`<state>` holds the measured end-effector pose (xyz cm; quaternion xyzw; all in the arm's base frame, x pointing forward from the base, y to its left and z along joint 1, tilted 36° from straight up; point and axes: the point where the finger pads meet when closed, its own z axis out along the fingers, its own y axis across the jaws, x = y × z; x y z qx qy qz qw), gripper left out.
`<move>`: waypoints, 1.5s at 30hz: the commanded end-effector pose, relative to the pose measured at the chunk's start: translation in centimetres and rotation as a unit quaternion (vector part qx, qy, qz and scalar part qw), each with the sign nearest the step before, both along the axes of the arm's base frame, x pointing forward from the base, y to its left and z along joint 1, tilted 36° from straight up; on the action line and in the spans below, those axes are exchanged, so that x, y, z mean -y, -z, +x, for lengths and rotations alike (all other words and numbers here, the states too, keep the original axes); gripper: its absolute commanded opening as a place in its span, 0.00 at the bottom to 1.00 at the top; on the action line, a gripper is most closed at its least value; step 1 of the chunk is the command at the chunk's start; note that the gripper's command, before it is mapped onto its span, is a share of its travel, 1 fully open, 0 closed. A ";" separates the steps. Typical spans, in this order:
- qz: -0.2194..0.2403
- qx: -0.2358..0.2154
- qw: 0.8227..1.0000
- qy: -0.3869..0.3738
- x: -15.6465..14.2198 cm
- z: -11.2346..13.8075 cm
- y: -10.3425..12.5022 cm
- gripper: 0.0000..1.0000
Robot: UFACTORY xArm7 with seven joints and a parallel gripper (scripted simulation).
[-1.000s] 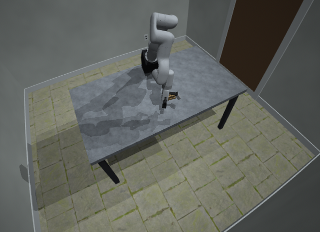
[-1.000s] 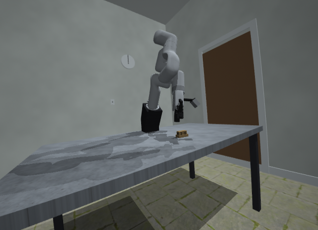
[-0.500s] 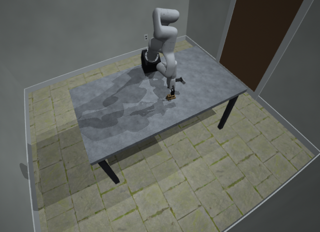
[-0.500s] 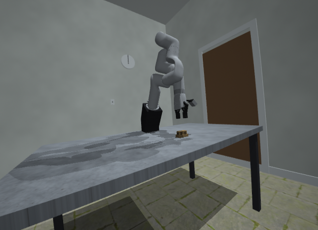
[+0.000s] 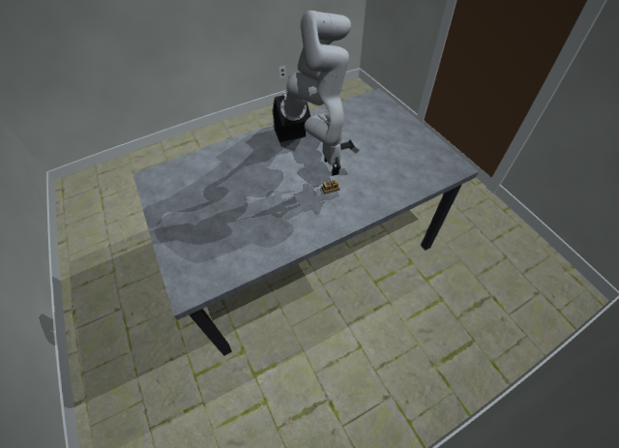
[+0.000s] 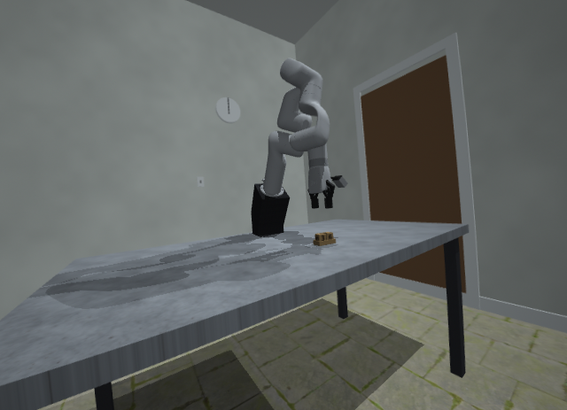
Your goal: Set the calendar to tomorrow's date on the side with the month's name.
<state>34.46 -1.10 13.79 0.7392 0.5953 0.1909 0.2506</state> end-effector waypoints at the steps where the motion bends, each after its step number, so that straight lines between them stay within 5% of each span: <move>1: -0.001 -0.002 1.000 0.000 0.0 0.0 -0.1 1.00; 19: -0.001 -0.002 1.000 -0.001 0.0 0.0 -0.1 1.00; 24: -0.042 -0.016 0.997 -0.056 0.0 -0.5 0.4 1.00; 41: -0.191 -0.059 0.944 -0.262 0.2 -2.0 2.1 1.00; 42: -0.221 -0.066 0.924 -0.305 0.3 -2.2 2.5 1.00; 45: -0.239 -0.070 0.910 -0.330 0.4 -2.3 2.7 1.00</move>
